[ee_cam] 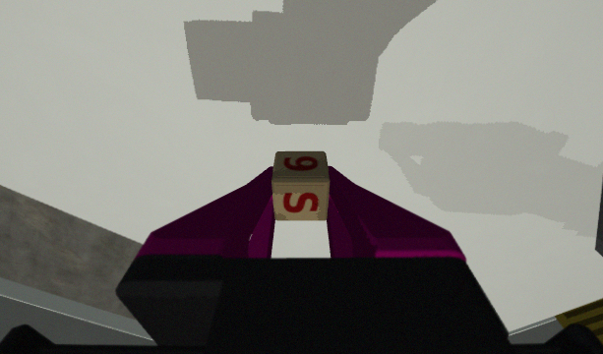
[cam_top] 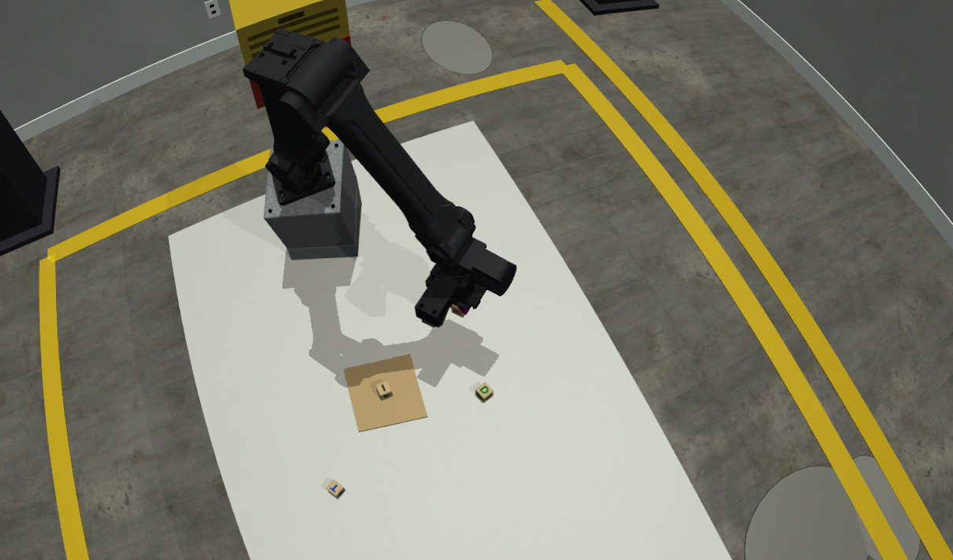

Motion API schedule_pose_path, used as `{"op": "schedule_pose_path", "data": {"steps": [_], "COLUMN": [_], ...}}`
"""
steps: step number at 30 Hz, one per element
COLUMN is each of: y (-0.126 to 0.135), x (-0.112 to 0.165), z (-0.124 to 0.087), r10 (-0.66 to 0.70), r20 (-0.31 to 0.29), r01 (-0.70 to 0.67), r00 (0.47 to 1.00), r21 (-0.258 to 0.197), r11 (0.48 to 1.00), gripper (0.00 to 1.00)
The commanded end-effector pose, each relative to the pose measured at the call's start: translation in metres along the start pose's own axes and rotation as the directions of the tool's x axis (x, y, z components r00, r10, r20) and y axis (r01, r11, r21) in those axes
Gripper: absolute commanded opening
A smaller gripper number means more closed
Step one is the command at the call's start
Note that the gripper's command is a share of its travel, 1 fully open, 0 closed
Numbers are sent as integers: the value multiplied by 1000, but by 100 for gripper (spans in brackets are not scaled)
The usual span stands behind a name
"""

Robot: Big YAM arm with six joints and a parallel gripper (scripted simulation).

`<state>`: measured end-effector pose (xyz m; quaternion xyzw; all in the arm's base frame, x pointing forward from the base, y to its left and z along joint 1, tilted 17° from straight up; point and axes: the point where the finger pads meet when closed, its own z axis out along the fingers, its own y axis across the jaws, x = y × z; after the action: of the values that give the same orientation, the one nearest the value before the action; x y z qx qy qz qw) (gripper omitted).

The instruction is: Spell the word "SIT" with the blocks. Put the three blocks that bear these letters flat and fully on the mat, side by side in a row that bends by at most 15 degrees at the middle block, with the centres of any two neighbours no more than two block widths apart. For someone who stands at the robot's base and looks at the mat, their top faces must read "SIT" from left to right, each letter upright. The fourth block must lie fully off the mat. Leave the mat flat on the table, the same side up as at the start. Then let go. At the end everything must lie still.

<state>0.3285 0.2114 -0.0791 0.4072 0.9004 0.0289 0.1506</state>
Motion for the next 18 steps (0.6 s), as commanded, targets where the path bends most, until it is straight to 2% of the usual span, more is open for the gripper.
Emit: {"op": "schedule_pose_path", "data": {"steps": [1, 18], "y": [-7, -6], "x": [3, 2], "z": [3, 3], "r10": [6, 10], "r20": [3, 3], "r01": [-6, -10], "r00": [1000, 1000], "r21": [35, 34], "r11": [999, 999], "gripper": [22, 22]}}
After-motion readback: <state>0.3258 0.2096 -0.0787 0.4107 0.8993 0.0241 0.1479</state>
